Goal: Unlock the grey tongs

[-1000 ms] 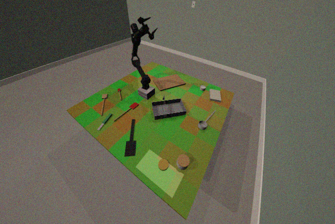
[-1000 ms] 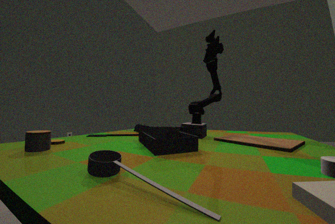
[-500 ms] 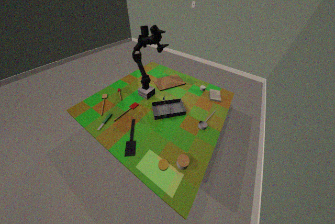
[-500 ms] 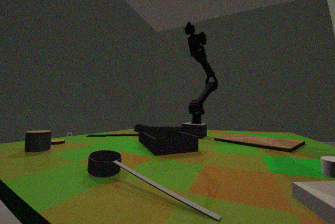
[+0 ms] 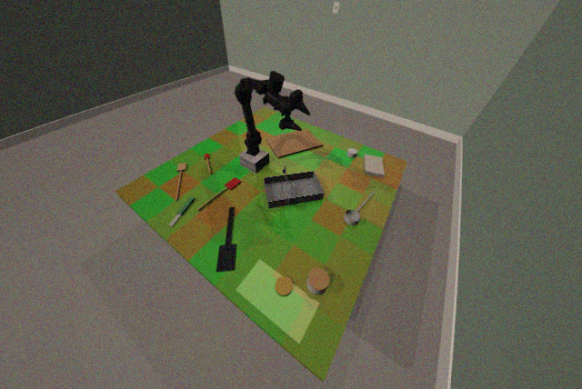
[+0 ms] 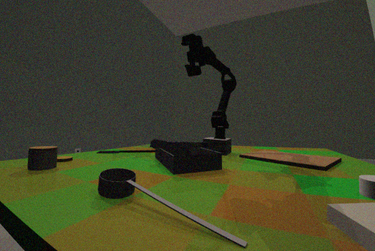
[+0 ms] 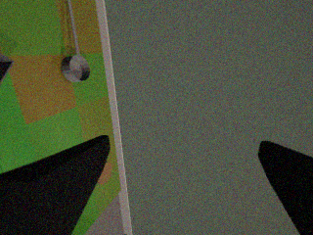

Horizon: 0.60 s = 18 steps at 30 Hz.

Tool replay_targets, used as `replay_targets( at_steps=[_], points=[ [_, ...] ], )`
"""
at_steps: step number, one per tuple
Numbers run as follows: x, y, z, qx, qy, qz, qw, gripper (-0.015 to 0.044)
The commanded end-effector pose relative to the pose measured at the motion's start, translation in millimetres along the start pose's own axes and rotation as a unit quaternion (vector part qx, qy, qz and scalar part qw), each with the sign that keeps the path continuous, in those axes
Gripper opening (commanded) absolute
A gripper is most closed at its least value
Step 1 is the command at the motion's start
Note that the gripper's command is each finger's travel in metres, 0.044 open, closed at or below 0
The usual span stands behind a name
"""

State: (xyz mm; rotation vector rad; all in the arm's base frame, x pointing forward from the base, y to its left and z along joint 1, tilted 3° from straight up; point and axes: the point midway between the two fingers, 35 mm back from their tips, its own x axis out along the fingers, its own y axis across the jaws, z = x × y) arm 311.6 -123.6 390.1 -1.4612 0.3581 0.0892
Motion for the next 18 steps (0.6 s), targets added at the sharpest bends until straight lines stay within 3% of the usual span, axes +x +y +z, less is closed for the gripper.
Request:
replay_targets(
  at_steps=[1,9,18],
  points=[
    [34.6,38.4,-15.6,-0.042,0.011,0.083,0.996,0.044],
    [96.5,159.7,-47.5,-0.161,-0.021,0.313,0.936,0.044],
    [106.3,299.4,-63.0,-0.279,-0.165,0.532,0.782,0.044]
  ],
)
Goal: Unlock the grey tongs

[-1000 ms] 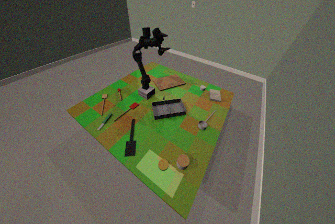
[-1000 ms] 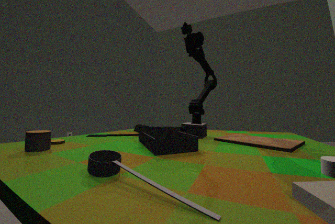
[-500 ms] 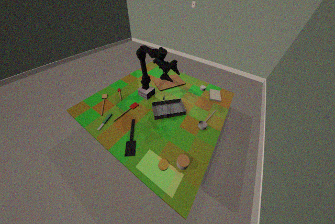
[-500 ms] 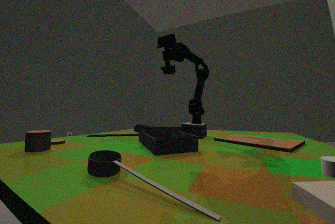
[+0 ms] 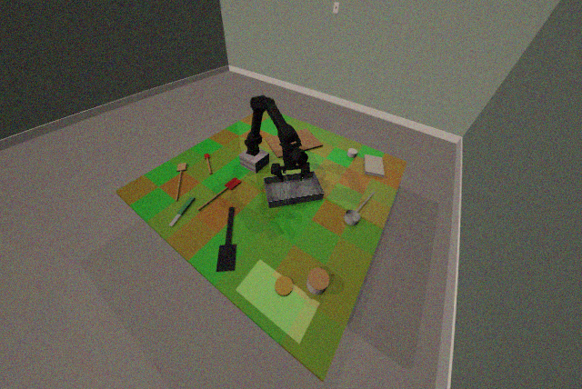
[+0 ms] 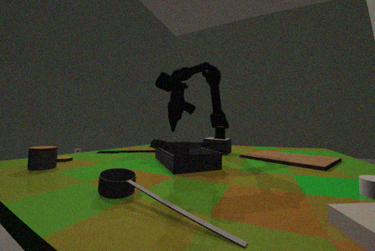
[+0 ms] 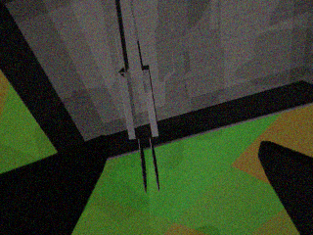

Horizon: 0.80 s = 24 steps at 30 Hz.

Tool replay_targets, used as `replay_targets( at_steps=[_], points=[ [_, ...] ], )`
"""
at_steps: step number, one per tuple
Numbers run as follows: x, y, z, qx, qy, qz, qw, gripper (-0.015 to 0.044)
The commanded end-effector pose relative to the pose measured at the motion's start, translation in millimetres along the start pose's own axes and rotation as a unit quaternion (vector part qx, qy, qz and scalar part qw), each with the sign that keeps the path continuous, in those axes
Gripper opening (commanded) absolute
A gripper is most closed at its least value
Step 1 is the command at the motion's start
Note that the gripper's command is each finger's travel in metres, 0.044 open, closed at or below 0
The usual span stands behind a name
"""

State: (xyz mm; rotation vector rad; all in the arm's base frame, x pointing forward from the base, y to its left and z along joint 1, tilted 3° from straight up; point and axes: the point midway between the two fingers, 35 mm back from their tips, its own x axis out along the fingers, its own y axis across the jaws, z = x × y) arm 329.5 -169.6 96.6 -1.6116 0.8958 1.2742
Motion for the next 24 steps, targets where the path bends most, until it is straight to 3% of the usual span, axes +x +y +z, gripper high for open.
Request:
replay_targets(
  at_steps=[1,24],
  points=[
    [29.9,18.5,11.2,-0.061,-0.049,0.061,0.995,0.044],
    [48.7,24.7,11.9,-0.064,-0.053,0.065,0.994,0.044]
  ],
)
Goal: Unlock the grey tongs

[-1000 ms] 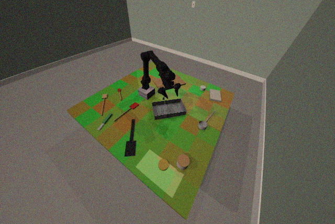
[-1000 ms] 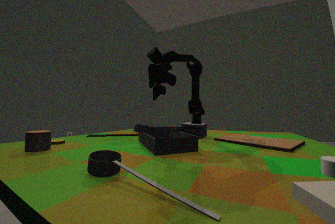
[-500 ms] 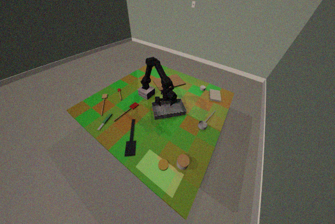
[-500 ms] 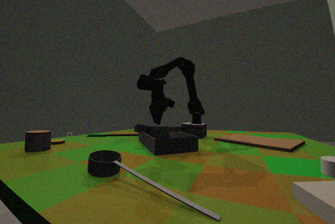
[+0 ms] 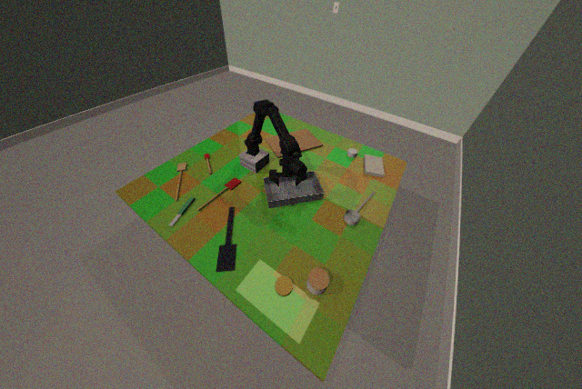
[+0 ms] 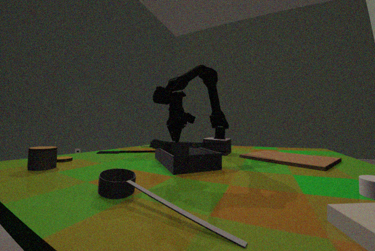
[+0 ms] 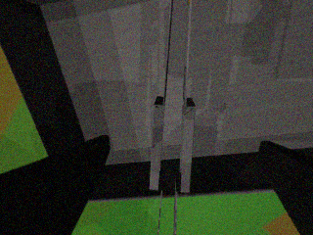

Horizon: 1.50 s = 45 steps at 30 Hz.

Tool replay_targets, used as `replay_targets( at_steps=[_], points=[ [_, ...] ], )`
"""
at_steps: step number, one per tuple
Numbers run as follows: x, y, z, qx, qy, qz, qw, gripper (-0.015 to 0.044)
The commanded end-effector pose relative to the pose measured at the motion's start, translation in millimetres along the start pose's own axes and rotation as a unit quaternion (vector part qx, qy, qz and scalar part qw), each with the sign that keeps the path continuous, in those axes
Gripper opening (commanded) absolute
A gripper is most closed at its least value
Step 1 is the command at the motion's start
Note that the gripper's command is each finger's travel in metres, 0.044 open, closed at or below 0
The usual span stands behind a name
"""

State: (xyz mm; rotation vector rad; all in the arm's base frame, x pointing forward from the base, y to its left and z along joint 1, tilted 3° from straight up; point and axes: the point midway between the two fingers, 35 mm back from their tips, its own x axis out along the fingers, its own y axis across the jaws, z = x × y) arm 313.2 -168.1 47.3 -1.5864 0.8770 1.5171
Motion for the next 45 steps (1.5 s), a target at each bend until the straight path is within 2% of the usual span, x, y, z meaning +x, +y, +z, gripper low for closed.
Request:
replay_targets(
  at_steps=[1,33,44,45],
  points=[
    [5.8,0.2,-0.4,-0.002,0.001,0.002,1.0,0.044],
    [56.9,1.4,1.2,-0.002,0.001,0.002,1.0,0.044],
    [53.8,0.9,1.0,-0.003,-0.001,0.0,1.0,0.0151],
    [53.8,0.9,1.0,-0.003,-0.001,0.0,1.0,0.0145]
  ],
)
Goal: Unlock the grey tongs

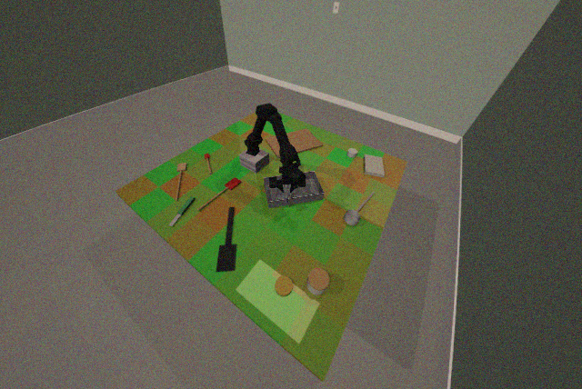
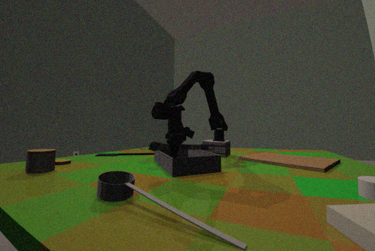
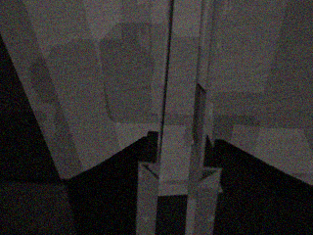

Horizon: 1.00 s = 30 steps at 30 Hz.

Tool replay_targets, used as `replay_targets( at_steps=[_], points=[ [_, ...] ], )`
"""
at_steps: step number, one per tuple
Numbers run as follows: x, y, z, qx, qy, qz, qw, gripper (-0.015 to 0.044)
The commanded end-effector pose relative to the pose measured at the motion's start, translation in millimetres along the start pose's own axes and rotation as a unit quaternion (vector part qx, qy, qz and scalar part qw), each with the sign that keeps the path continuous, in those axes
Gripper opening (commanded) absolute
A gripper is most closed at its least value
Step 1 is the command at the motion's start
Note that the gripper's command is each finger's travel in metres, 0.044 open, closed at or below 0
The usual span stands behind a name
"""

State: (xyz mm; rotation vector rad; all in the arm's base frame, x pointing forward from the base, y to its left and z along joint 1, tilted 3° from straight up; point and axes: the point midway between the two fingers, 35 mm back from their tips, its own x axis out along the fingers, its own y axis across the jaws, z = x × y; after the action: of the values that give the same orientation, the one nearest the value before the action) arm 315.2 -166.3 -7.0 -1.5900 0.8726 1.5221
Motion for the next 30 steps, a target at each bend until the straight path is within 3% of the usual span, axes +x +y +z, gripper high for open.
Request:
replay_targets(
  at_steps=[1,18,23,25,30],
  points=[
    [-0.4,0.0,0.0,0.0,0.0,0.0,1.0,0.0138],
    [-0.4,0.0,0.0,0.0,0.0,0.0,1.0,0.0025],
    [-0.4,0.0,0.0,0.0,0.0,0.0,1.0,-0.0107],
    [-8.1,-0.6,-1.0,0.0,0.0,0.0,1.0,-0.015],
    [-70.7,-2.1,-2.8,0.001,0.001,0.001,1.0,-0.015]
  ],
)
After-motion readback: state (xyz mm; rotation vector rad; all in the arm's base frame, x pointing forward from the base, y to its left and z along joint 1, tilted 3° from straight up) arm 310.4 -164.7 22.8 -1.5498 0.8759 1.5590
